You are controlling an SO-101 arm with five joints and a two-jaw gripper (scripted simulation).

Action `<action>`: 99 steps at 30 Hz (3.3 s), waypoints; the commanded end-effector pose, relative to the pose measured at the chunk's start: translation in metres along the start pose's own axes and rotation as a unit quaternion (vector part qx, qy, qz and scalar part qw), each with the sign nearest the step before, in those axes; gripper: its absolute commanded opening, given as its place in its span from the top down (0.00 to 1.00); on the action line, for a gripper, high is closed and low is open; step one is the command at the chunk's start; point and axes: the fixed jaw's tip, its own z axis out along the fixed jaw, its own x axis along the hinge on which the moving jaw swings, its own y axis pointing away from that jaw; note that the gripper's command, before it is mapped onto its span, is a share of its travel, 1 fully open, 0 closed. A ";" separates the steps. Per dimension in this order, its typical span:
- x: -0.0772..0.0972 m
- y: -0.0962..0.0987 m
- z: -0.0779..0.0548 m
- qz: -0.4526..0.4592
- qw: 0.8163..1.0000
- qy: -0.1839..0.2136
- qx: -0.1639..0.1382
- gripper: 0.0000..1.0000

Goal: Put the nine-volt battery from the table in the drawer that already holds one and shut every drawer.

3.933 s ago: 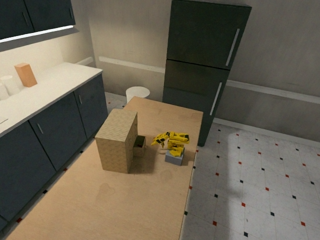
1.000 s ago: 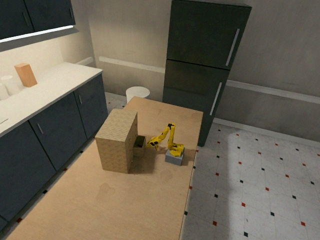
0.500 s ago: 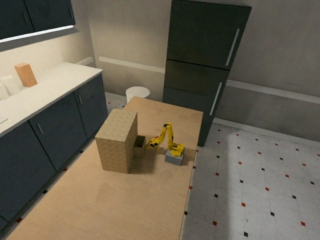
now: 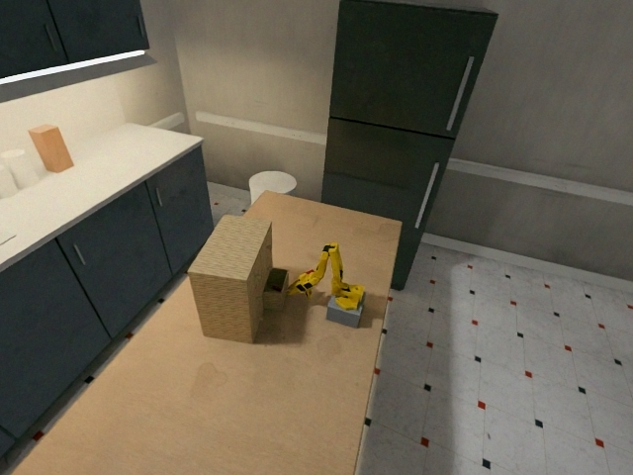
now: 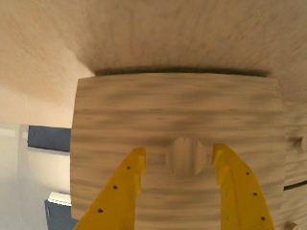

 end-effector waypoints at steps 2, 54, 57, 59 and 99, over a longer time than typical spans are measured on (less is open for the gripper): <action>0.001 -0.002 0.001 0.001 1.000 0.003 0.004 0.79; 0.001 -0.004 0.002 -0.001 1.000 0.003 0.006 0.79; 0.001 -0.004 0.002 -0.001 1.000 0.003 0.006 0.79; 0.001 -0.004 0.002 -0.001 1.000 0.003 0.006 0.79; 0.001 -0.004 0.002 -0.001 1.000 0.003 0.006 1.00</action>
